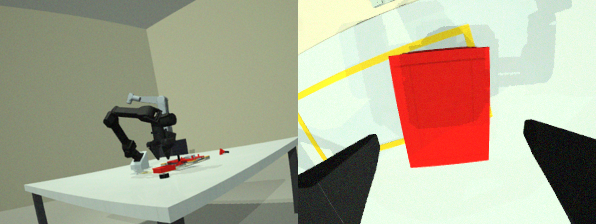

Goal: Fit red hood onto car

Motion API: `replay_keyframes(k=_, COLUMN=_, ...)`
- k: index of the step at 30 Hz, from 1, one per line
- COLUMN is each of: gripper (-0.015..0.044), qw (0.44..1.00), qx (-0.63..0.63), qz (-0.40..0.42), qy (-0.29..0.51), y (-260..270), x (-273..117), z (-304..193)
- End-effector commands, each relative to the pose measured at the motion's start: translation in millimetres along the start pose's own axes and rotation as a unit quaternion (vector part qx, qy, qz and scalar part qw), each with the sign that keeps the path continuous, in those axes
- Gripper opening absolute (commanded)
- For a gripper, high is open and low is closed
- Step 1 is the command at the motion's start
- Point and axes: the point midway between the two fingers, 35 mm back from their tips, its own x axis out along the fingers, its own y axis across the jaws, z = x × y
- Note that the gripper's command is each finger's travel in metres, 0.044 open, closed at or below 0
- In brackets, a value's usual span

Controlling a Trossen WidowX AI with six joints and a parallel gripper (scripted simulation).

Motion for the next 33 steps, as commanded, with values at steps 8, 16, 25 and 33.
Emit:
replay_keyframes(k=8, gripper=0.0440, qw=1.000, qx=-0.003, qz=-0.001, qy=0.002, y=0.5, x=6.8, z=-0.7)
replay_keyframes(k=16, gripper=0.0440, qw=1.000, qx=-0.003, qz=-0.001, qy=0.002, y=0.8, x=11.8, z=-0.9)
replay_keyframes(k=25, gripper=0.0440, qw=1.000, qx=-0.003, qz=-0.001, qy=0.003, y=1.3, x=17.4, z=-1.3)
replay_keyframes(k=33, gripper=0.0440, qw=1.000, qx=-0.003, qz=-0.001, qy=0.003, y=1.8, x=22.3, z=-1.9)
